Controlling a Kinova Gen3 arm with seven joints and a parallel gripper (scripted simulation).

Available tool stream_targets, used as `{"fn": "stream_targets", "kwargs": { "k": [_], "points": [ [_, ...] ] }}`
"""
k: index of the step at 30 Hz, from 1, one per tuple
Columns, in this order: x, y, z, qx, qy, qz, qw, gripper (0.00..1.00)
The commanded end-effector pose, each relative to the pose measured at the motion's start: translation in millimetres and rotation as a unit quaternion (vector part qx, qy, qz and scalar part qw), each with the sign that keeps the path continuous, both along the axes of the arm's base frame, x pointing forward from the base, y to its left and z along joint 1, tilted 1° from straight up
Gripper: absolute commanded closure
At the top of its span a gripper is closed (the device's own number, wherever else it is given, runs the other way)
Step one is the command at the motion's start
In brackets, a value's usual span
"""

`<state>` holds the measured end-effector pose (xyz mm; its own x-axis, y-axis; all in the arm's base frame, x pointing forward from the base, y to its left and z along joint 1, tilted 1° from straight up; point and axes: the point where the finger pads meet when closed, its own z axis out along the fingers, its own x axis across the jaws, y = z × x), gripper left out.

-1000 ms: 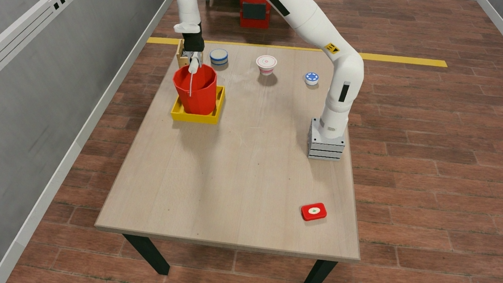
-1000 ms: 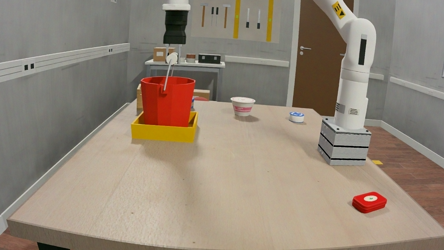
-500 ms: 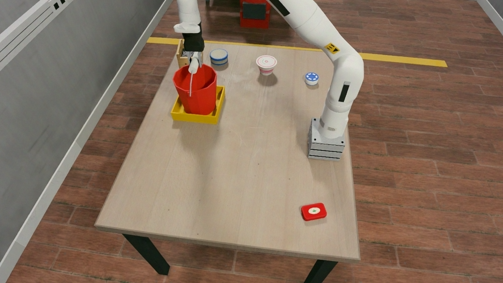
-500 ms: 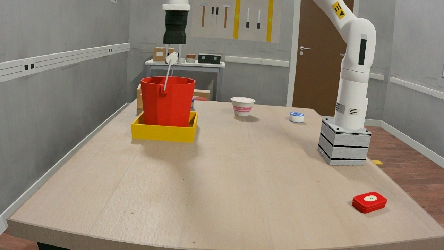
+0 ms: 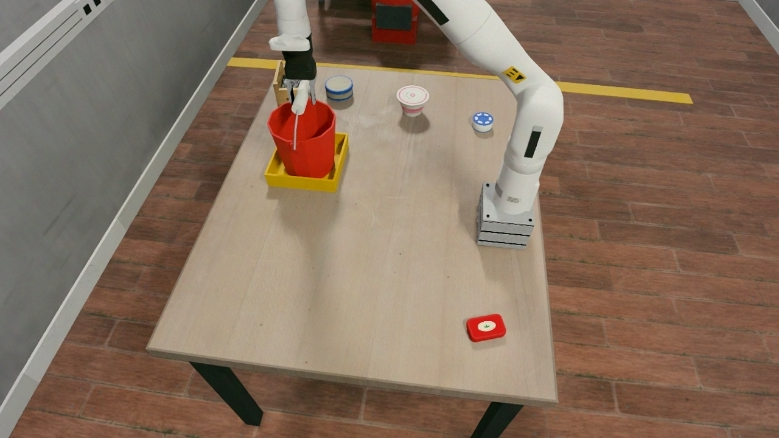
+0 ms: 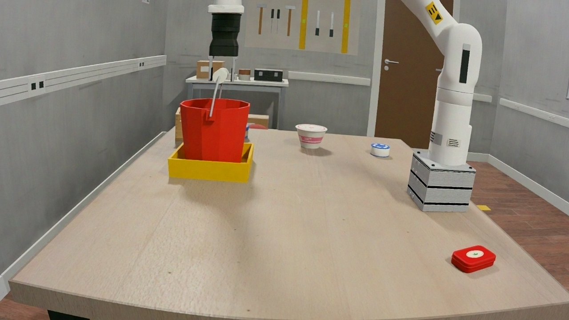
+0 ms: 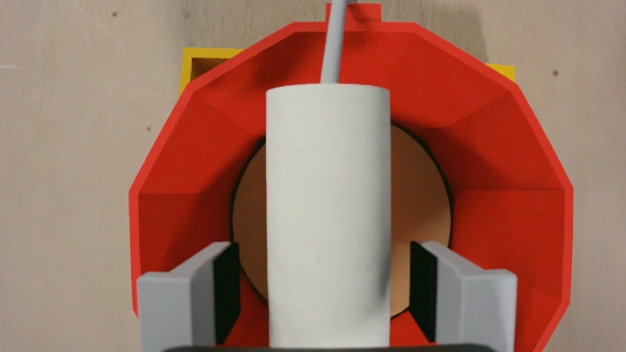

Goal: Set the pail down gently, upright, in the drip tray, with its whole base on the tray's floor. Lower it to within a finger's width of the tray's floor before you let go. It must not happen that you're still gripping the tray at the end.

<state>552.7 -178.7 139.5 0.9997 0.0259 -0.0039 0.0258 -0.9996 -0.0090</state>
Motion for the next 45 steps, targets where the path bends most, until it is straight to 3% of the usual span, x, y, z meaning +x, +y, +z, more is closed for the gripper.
{"fn": "stream_targets", "kwargs": {
  "k": [1,33,45],
  "points": [
    [0.5,-0.2,1.2,0.0,-0.001,0.0,1.0,0.0],
    [0.5,-0.3,7.3,0.0,-0.001,0.0,1.0,0.0],
    [0.5,-0.5,30.3,0.0,-0.001,0.0,1.0,0.0]
  ]
}}
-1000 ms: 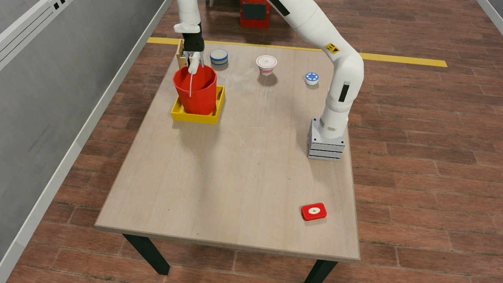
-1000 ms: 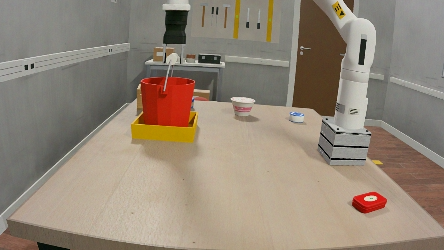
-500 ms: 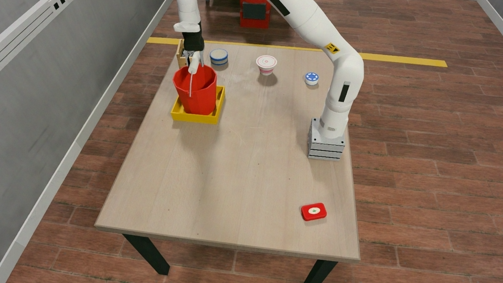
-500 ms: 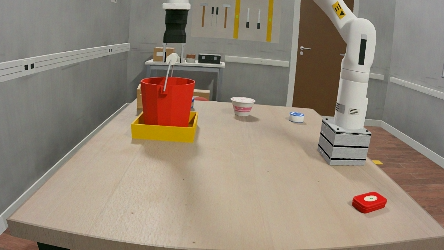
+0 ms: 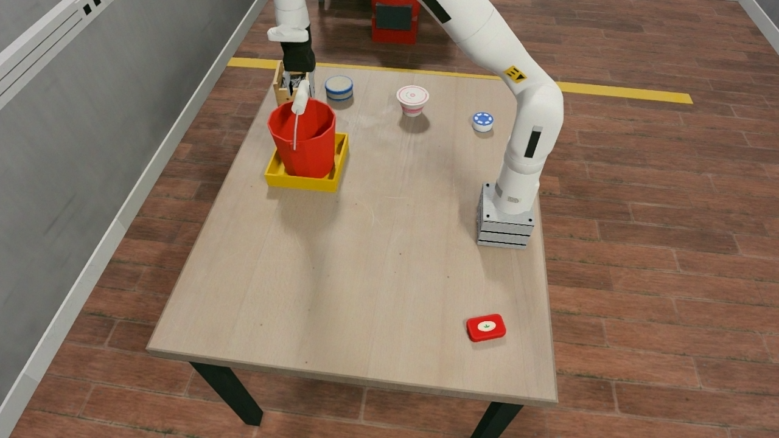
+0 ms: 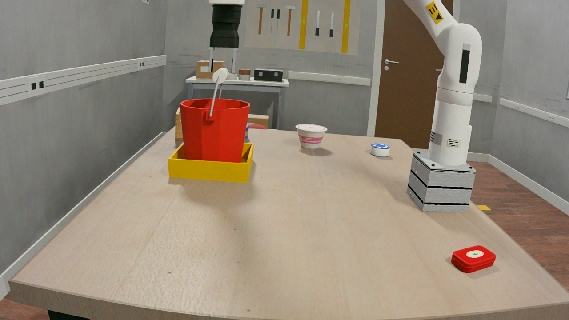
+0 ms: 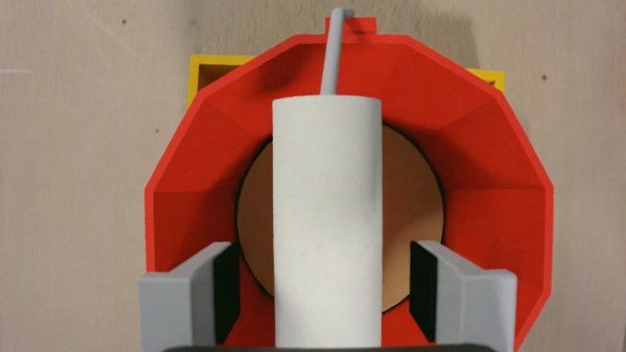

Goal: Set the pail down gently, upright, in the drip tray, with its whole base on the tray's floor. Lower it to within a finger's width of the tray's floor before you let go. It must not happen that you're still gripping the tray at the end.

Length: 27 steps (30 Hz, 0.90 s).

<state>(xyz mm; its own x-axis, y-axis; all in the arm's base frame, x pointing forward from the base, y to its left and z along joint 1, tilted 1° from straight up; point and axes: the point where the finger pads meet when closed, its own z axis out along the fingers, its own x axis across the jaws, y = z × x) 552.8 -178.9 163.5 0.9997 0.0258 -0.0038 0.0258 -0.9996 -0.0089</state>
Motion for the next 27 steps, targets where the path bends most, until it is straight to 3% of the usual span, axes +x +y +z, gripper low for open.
{"fn": "stream_targets", "kwargs": {
  "k": [1,19,27],
  "points": [
    [0.5,-0.3,8.7,0.0,-0.001,0.0,1.0,0.0],
    [0.6,-0.6,45.0,0.0,-0.001,0.0,1.0,0.0],
    [0.6,-0.6,52.9,0.0,-0.001,0.0,1.0,0.0]
  ]
}}
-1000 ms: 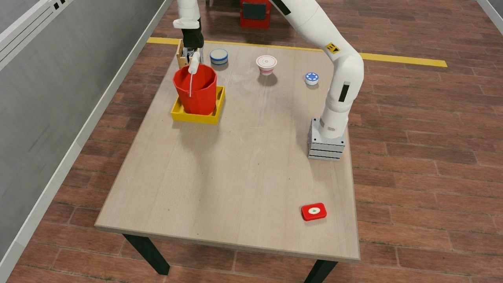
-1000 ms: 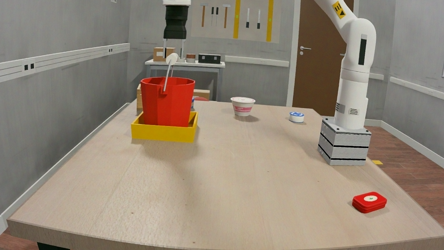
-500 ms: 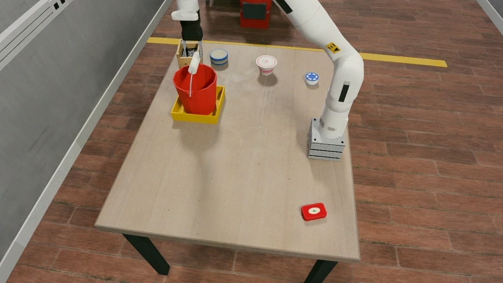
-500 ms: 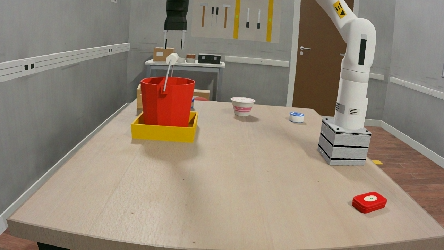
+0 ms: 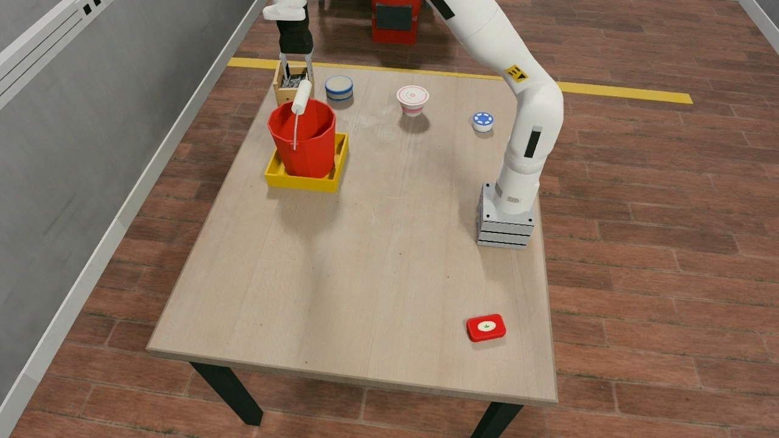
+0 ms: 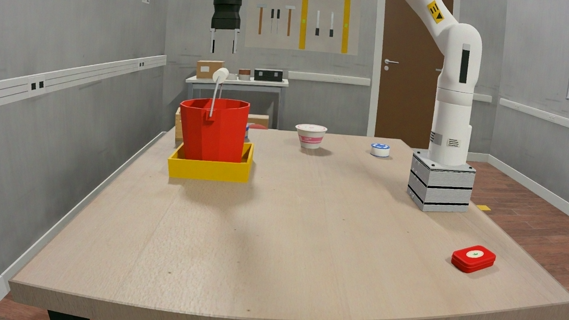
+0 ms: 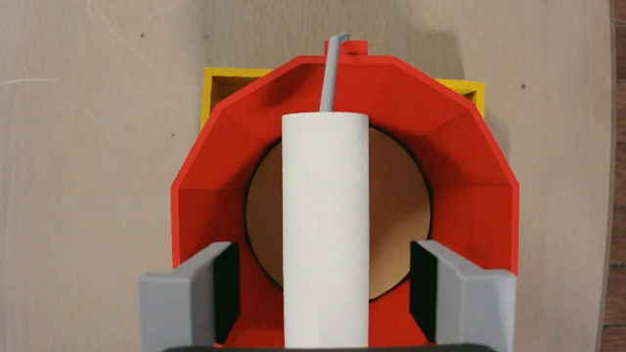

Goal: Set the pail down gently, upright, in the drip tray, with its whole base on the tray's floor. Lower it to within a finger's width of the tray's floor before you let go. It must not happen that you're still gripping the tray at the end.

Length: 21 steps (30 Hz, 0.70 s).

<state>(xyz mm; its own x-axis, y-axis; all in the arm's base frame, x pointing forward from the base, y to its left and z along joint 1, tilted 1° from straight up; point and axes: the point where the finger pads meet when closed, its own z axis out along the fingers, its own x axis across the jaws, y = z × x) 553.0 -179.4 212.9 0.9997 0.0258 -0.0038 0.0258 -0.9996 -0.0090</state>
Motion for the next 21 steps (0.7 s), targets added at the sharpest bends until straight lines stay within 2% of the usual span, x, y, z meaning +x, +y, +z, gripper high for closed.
{"fn": "stream_targets", "kwargs": {
  "k": [1,21],
  "points": [
    [0.4,-0.2,4.5,0.0,-0.001,0.0,1.0,0.0],
    [0.4,-0.2,7.9,0.0,-0.001,0.0,1.0,0.0]
  ]
}}
